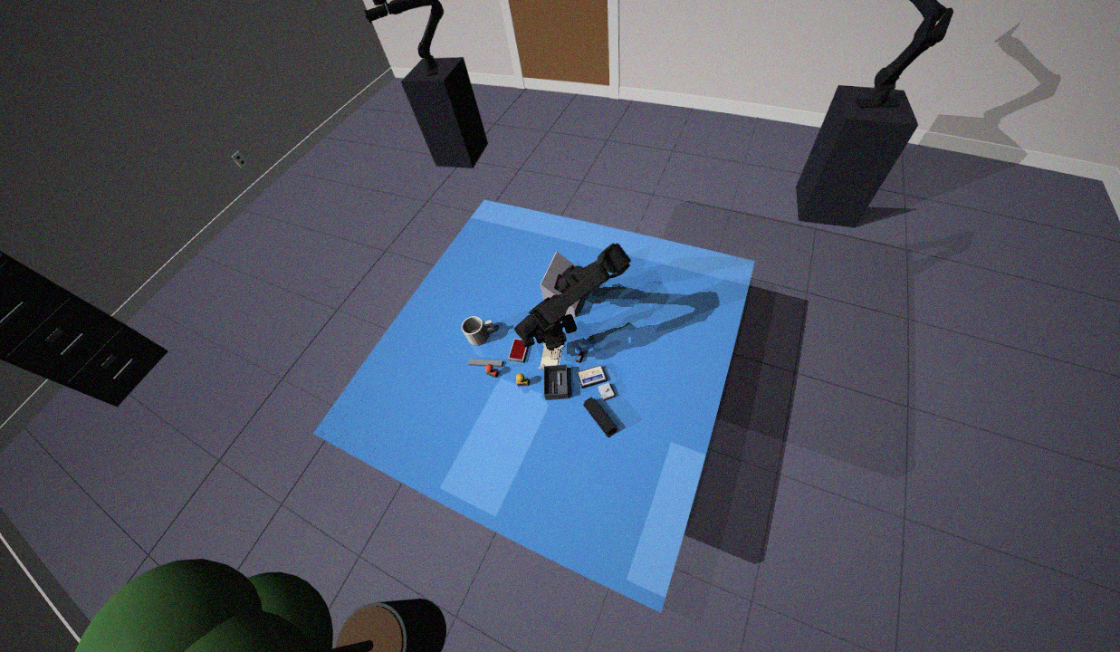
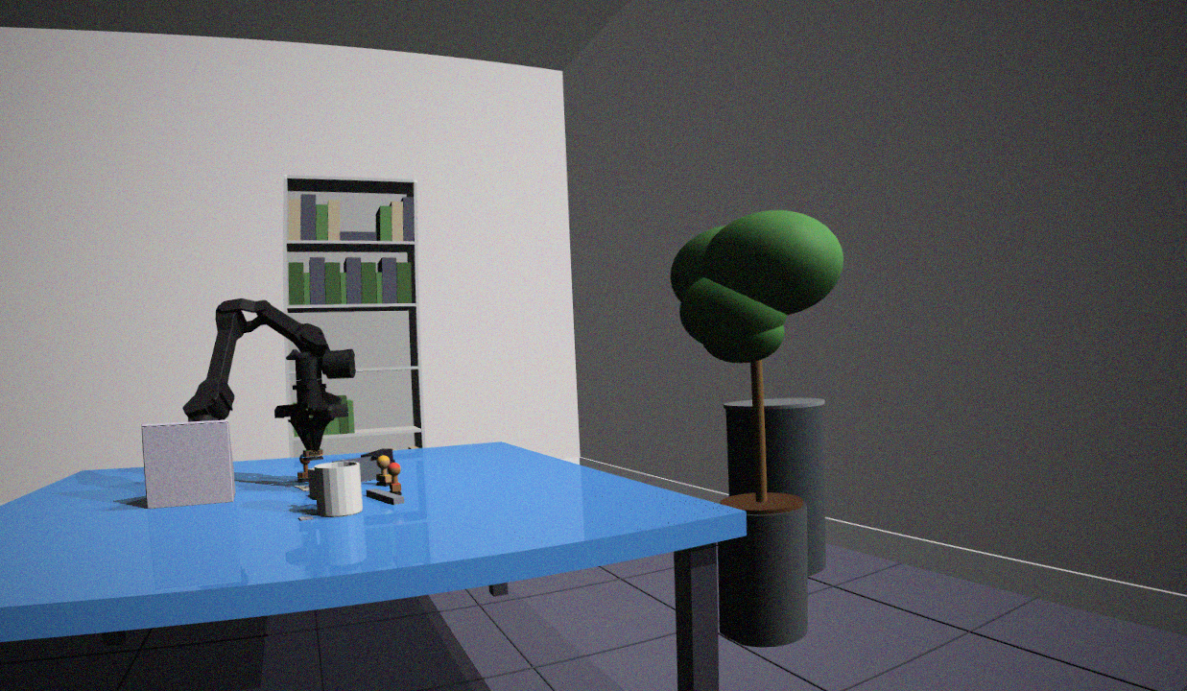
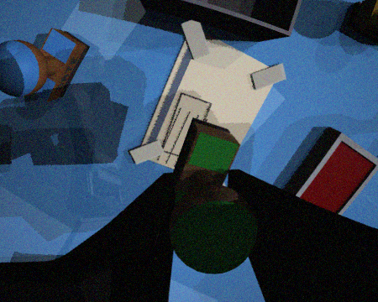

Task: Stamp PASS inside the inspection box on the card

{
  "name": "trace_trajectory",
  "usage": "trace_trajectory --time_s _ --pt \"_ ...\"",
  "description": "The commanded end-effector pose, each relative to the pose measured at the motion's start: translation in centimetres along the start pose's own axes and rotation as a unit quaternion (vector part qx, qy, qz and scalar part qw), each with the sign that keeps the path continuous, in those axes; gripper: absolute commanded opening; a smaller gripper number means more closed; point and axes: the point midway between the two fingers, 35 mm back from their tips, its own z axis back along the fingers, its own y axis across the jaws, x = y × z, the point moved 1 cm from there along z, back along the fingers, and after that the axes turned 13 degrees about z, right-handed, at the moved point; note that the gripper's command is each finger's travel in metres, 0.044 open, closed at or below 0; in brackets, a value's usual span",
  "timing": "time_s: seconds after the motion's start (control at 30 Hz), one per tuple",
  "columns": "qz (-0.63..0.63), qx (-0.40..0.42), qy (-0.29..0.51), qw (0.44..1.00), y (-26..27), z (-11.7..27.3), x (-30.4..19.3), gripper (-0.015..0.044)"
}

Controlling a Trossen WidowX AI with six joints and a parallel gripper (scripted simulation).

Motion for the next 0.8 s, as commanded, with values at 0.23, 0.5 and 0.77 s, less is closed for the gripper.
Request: trace_trajectory --time_s 0.23,0.5,0.77 --pt "-0.004 0.0 -0.002 1.0 0.0 -0.8 0.0 0.0" --pt "-0.005 0.0 -0.002 1.0 -0.1 -1.3 0.0 0.0" --pt "-0.005 0.0 -0.002 1.0 -0.1 -1.9 0.0 0.0"
